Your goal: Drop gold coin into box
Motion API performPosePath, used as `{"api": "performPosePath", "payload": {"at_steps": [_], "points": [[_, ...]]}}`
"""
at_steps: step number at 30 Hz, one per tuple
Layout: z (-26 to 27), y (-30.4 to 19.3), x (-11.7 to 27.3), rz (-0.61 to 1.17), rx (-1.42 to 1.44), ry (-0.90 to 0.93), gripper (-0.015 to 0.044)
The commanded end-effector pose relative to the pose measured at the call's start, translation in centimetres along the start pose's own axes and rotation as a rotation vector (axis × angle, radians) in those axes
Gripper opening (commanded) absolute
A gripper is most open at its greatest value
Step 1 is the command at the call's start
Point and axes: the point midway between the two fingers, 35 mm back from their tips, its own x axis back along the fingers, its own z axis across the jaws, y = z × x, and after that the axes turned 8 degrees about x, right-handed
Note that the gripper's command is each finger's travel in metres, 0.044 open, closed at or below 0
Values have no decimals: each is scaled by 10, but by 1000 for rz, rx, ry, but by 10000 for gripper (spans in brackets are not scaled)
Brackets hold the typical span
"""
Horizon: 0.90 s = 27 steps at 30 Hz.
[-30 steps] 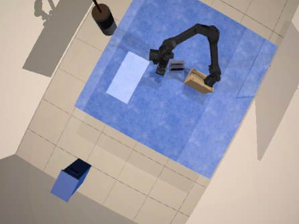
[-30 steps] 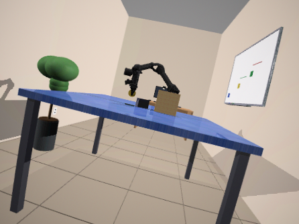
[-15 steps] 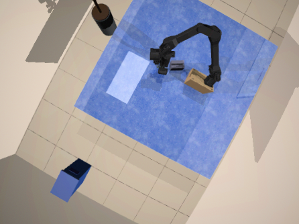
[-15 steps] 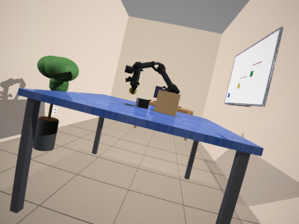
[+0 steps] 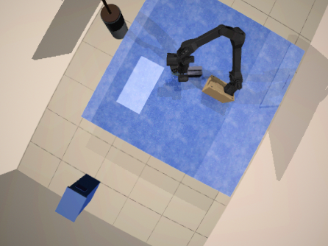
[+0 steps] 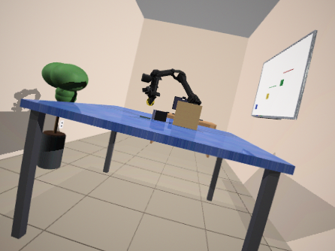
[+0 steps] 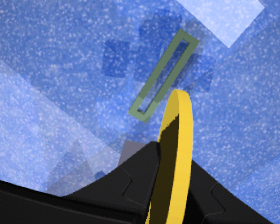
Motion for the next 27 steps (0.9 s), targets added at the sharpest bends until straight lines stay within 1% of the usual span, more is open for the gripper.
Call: {"api": "performPosePath", "payload": {"at_steps": [1,27], "points": [[-1,-8,2,-5,1,3,0],[3,-73,2,-2,4,4,0]]}}
